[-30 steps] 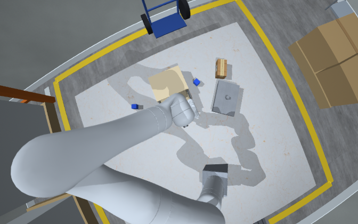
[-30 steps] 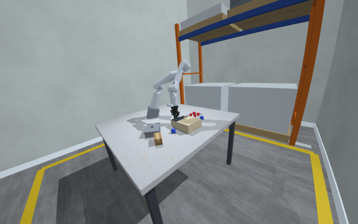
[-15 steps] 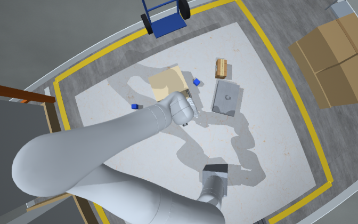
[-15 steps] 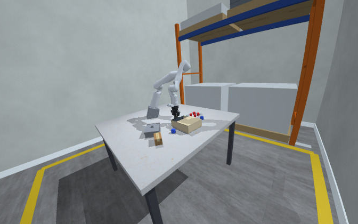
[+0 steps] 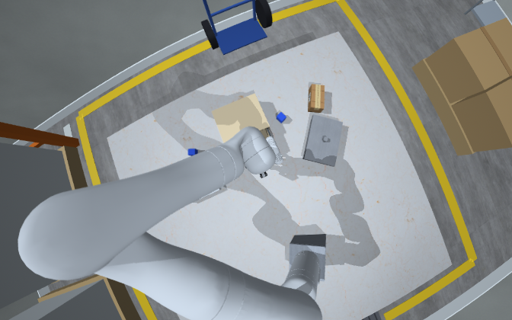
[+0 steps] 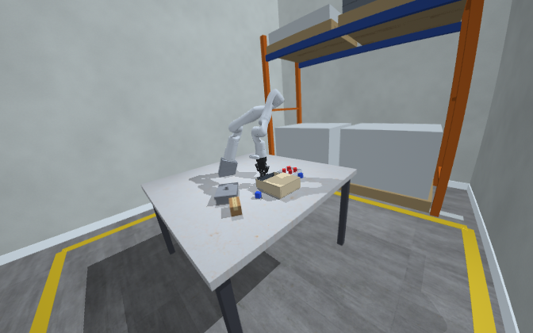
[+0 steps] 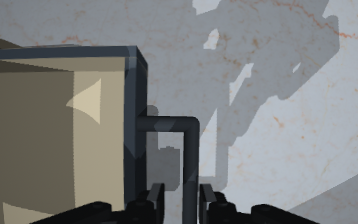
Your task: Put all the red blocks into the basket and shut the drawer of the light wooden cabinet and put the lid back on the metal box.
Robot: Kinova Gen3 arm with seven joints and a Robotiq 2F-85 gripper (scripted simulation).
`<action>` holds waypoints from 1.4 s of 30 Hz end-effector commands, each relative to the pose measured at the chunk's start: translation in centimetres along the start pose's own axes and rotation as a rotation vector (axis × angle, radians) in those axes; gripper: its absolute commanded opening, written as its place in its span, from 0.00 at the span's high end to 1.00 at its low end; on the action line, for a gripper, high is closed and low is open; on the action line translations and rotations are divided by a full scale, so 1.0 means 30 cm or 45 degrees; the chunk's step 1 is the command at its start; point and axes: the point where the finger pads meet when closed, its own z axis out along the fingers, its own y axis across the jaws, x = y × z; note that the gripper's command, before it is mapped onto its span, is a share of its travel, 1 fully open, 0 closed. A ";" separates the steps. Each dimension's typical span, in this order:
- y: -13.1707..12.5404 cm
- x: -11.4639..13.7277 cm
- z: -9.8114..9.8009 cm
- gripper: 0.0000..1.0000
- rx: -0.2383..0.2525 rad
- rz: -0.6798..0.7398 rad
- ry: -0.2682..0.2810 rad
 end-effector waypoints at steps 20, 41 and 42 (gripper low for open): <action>-0.045 0.000 -0.013 0.70 0.002 0.000 0.000; -0.106 0.000 -0.013 0.70 0.002 0.000 0.000; -0.113 0.000 -0.013 0.70 0.002 0.000 0.000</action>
